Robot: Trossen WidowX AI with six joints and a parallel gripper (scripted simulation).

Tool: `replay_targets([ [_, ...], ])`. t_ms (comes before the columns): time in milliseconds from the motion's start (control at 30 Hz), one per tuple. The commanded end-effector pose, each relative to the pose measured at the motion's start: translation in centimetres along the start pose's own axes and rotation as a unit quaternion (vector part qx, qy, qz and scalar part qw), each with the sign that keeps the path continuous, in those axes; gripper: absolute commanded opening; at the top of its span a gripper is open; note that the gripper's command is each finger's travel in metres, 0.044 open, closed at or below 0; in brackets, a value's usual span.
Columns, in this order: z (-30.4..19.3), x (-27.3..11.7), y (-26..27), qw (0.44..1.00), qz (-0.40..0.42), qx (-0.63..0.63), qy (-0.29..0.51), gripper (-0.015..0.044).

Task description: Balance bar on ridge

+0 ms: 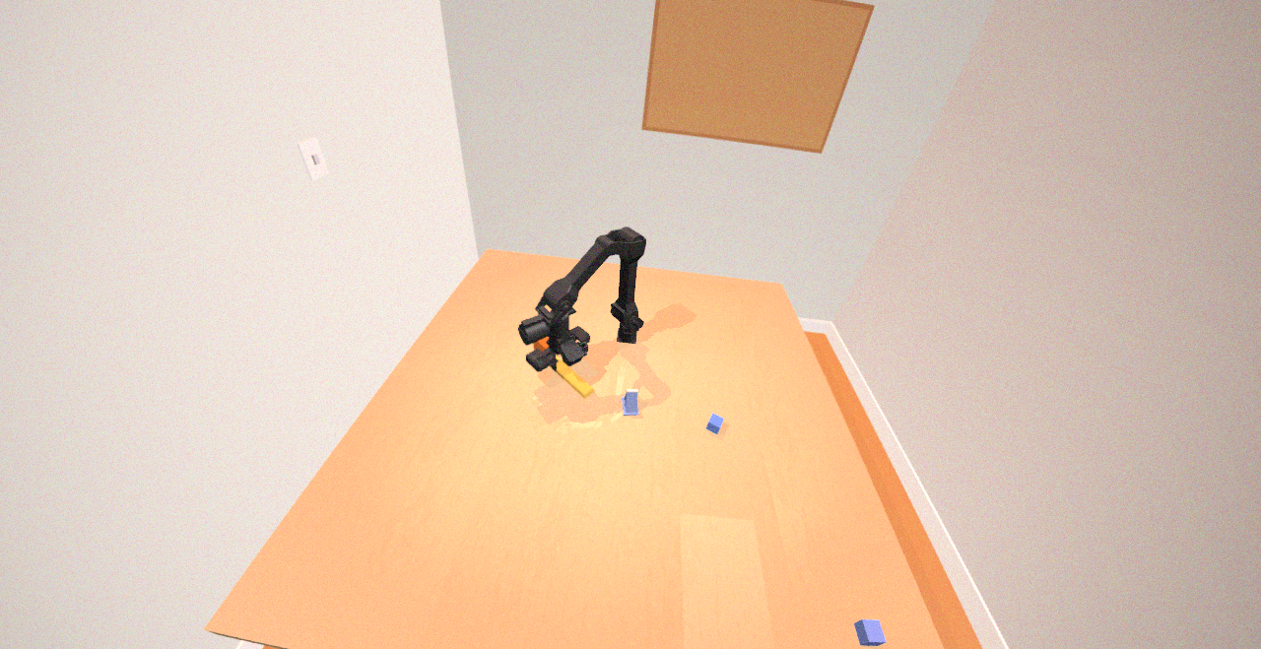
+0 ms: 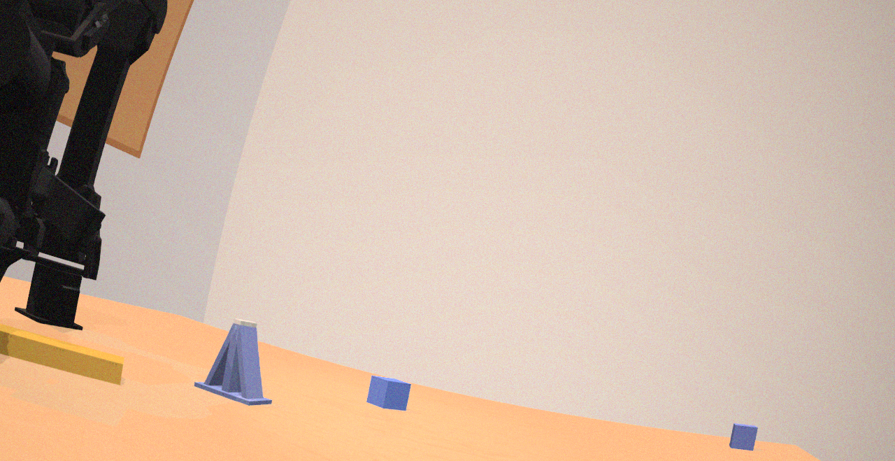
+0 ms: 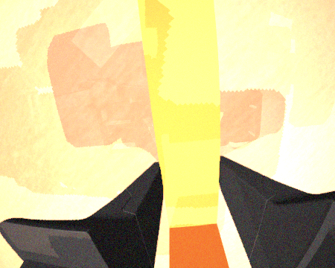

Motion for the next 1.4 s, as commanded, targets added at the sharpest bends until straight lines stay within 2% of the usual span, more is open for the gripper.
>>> replay_targets([
  [0,-0.1,-0.8,-0.2,1.0,-0.002,0.0,0.0,0.0],
  [1367,0.0,-11.3,-0.1,1.0,-0.002,-0.003,-0.001,0.0],
])
Point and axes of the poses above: the point midway between the two fingers, 35 mm back from their tips, its own x axis out along the fingers, its own y axis across the jaws, z = x × y, the point moved 1 cm from there along -x, back along the fingers, and after that the axes turned 9 degrees about -x, right-handed, at the moved point
